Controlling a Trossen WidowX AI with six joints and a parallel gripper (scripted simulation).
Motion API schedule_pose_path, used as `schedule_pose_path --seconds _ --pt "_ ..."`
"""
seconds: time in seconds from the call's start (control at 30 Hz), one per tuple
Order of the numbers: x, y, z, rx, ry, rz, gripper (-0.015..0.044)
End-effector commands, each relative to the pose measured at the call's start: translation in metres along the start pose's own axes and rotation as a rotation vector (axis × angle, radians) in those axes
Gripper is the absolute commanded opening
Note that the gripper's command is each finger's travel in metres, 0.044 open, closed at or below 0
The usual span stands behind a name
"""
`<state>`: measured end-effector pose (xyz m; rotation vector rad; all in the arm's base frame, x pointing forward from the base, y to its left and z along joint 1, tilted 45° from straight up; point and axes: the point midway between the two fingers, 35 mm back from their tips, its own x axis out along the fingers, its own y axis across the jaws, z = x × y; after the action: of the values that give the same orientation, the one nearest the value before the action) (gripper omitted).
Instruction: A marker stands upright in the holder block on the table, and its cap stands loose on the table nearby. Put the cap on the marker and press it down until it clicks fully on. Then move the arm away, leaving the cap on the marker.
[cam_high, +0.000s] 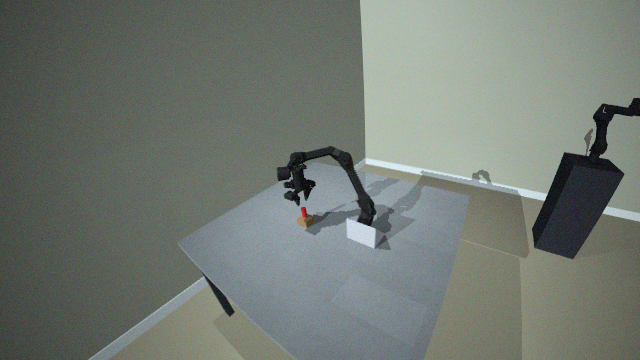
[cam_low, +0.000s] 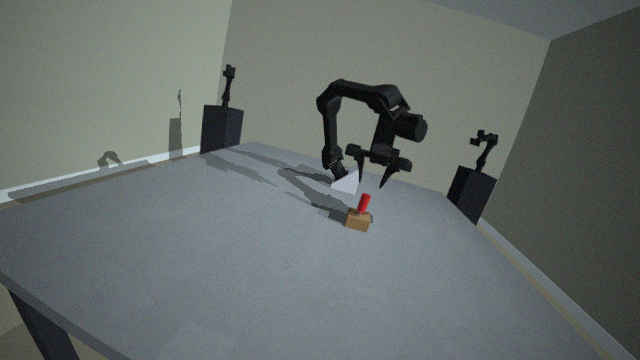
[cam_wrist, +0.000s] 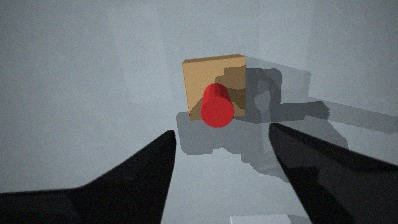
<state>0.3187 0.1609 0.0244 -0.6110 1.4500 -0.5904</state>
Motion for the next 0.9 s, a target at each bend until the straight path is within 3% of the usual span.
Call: schedule_pose_path --seconds 0.0,0.27,0.87 --pt "0.003 0.000 0.000 -0.017 0.005 -0.003 0.0204" --pt "0.003 0.000 0.000 -0.017 0.005 -0.003 0.0000" --pt "0.013 0.000 0.000 -0.017 0.005 -0.003 0.0000"
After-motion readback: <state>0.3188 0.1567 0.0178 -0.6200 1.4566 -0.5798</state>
